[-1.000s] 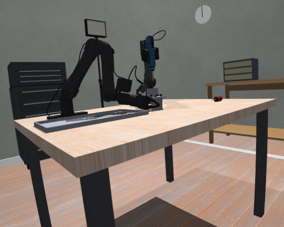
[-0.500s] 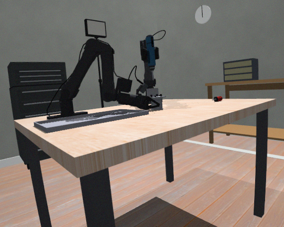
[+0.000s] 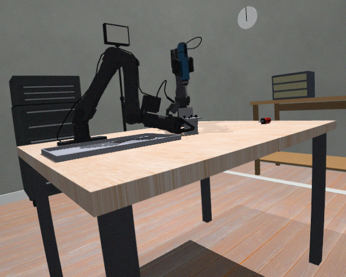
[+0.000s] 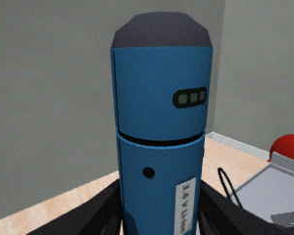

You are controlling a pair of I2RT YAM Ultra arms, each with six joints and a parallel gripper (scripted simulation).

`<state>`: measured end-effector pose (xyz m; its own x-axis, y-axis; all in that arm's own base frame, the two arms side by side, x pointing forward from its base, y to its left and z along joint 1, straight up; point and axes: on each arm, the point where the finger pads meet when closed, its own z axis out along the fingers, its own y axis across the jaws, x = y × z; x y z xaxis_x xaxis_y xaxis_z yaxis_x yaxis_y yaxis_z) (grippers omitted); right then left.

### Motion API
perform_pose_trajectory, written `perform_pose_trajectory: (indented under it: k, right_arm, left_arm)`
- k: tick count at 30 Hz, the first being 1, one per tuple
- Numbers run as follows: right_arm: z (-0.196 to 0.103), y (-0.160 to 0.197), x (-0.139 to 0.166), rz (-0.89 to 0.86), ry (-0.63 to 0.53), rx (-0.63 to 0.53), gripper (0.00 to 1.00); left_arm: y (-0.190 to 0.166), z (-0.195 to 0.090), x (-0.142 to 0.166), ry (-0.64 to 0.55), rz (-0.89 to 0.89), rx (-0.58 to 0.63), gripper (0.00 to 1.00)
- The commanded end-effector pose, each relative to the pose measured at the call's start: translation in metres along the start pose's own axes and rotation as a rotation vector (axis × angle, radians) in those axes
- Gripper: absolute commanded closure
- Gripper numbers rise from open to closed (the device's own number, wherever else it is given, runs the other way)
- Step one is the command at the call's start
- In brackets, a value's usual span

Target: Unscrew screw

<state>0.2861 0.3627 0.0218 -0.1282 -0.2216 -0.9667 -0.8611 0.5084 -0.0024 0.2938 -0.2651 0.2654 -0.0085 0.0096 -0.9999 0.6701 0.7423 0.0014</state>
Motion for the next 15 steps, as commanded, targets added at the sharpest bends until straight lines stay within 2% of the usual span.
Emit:
perform_pose_trajectory:
  k: [1,14,15]
  right_arm:
    - [0.0014,-0.0002,-0.0022,0.003,-0.001,0.003,0.41]
    - [0.0014,-0.0002,-0.0022,0.003,-0.001,0.003,0.41]
    - [0.0014,-0.0002,-0.0022,0.003,-0.001,0.003,0.41]
  left_arm:
    - [0.0062,0.0005,-0.056,-0.168,-0.007,-0.016,0.58]
    - [0.0063,-0.0012,-0.0596,-0.177,-0.006,-0.016,0.58]
    - [0.0064,0.0053,-0.05,-0.151,-0.007,-0.016,0.58]
